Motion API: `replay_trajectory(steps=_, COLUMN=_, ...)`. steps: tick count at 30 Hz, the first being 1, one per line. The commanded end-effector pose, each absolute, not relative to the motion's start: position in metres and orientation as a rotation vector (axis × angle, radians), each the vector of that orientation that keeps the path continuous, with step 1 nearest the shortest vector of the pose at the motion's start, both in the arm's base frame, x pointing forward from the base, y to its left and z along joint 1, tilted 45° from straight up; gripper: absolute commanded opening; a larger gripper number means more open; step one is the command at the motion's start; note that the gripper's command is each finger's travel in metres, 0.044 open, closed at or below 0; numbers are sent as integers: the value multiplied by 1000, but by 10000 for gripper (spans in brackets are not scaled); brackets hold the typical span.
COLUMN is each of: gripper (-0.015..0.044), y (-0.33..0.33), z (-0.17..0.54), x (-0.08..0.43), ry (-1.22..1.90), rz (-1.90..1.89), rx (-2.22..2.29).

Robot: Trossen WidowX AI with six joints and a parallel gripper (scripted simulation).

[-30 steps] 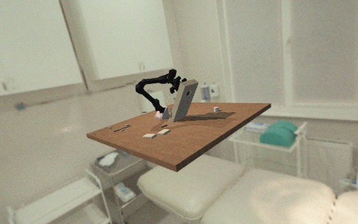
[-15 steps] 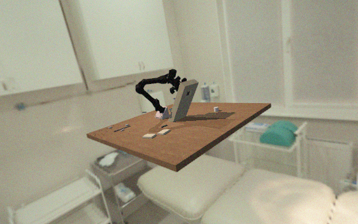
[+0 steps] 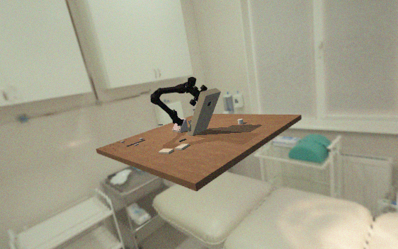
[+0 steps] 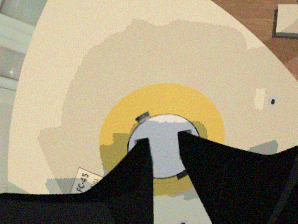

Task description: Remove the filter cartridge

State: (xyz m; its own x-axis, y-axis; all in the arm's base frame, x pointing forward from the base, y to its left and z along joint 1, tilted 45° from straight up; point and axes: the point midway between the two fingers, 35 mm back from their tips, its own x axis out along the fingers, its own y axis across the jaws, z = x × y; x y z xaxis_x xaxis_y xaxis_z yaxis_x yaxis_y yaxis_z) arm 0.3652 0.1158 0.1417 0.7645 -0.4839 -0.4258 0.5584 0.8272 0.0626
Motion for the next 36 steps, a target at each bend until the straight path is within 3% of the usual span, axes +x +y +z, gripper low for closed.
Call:
replay_trajectory(steps=1, gripper=0, y=112, z=137, x=370, ry=379, rz=-603, rx=332)
replay_trajectory(steps=36, gripper=0, y=112, z=137, x=371, ry=-18, rz=-778, rx=1448)
